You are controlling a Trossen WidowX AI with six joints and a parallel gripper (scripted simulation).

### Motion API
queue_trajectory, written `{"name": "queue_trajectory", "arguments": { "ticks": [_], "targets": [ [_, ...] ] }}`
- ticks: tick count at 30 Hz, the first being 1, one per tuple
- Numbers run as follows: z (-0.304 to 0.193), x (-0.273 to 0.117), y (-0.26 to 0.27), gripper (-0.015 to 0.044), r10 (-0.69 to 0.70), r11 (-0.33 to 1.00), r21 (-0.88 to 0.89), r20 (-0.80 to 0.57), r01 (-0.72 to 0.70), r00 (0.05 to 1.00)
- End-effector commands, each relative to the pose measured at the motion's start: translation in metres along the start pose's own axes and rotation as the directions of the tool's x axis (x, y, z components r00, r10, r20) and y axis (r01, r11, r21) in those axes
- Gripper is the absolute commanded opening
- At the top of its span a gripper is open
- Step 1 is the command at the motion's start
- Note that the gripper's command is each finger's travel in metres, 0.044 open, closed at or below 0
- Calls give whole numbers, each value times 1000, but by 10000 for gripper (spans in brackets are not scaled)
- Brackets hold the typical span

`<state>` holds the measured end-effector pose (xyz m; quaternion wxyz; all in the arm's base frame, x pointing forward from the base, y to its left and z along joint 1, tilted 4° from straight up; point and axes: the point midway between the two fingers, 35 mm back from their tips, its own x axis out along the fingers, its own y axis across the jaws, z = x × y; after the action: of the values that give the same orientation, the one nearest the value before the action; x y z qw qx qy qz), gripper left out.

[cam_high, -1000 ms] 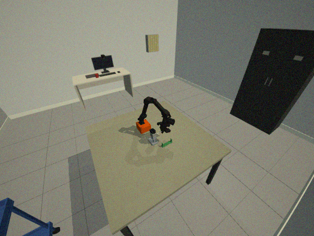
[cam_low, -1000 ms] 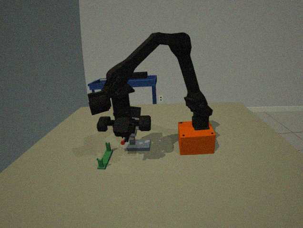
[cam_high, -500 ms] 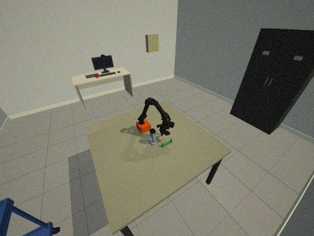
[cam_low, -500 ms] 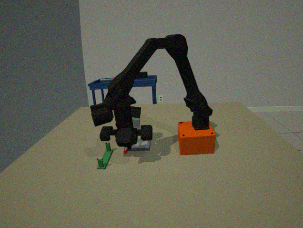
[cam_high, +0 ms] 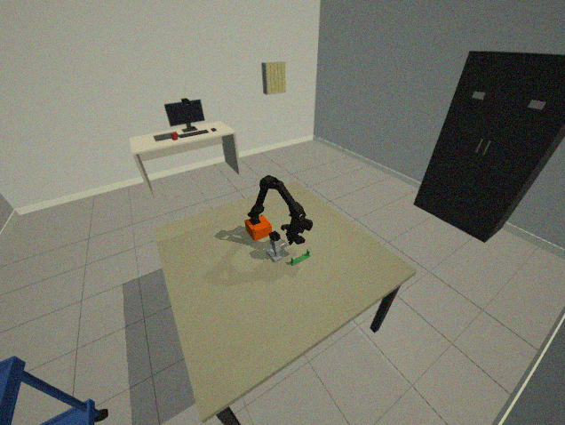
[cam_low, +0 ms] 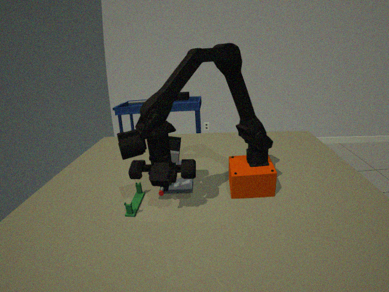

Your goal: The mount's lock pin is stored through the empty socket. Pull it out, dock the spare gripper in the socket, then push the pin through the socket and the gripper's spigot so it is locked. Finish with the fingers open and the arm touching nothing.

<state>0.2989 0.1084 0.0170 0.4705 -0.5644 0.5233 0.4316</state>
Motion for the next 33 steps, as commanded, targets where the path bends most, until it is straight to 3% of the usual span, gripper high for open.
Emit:
{"name": "queue_trajectory", "arguments": {
  "ticks": [1, 33],
  "targets": [
    [-3, 2, 2, 0, 2, 1000, -2, -4, -2, 1000],
    [-16, 5, 1, 0, -13, 1000, 1, -2, 13, 1000]
  ]
}}
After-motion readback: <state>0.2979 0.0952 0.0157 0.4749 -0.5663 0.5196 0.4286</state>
